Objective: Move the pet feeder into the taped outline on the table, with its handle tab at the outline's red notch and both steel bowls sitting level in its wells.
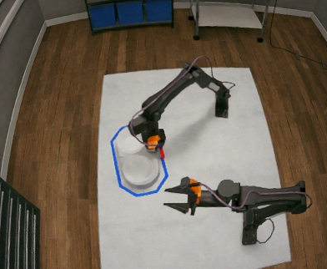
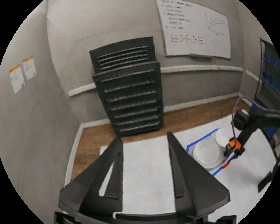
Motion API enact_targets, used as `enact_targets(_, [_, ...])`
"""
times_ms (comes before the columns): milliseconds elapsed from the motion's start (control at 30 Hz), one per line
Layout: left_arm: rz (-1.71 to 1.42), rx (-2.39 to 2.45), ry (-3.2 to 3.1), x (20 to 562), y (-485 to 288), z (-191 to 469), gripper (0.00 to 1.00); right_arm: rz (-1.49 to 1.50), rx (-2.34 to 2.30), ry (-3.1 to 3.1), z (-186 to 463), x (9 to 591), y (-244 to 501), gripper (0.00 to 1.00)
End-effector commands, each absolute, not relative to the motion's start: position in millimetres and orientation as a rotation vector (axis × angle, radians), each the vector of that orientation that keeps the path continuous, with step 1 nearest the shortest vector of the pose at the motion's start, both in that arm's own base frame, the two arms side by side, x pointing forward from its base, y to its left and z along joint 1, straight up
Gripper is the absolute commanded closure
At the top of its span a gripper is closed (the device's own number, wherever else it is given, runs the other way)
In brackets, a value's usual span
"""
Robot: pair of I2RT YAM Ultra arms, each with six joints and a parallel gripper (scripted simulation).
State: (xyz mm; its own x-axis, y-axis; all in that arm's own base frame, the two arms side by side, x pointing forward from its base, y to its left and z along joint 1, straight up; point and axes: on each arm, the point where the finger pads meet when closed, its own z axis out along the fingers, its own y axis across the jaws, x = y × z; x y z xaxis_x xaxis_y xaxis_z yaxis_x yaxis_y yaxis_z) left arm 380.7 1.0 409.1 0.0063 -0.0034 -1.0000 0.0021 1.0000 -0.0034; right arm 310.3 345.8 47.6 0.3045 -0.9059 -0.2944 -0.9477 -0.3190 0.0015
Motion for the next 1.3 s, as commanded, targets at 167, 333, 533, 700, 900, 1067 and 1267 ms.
enact_targets(167, [0.004,0.003,1.54,379.8,0.7,419.2,0.53,0.37,-2.365,1.669,62.6,317.2,357.6,0.53])
enact_targets(333, [0.004,0.003,1.54,379.8,0.7,419.2,0.53,0.37,-2.365,1.669,62.6,317.0,357.8,0.53])
enact_targets(533, [0.004,0.003,1.54,379.8,0.7,419.2,0.53,0.37,-2.365,1.669,62.6,317.0,357.8,0.53])
enact_targets(700, [0.004,0.003,1.54,379.8,0.7,419.2,0.53,0.36,-2.347,1.665,84.6,318.6,349.8,0.53])
enact_targets(900, [0.004,0.003,1.54,379.8,0.7,419.2,0.53,0.361,-2.35,1.665,102.6,319.5,344.0,0.53])
enact_targets(1067, [0.004,0.003,1.54,379.8,0.7,419.2,0.53,0.36,-2.349,1.664,112.4,320.4,340.8,0.53])
enact_targets(1267, [0.004,0.003,1.54,379.8,0.7,419.2,0.53,0.358,-2.348,1.661,129.6,321.2,335.8,0.53])
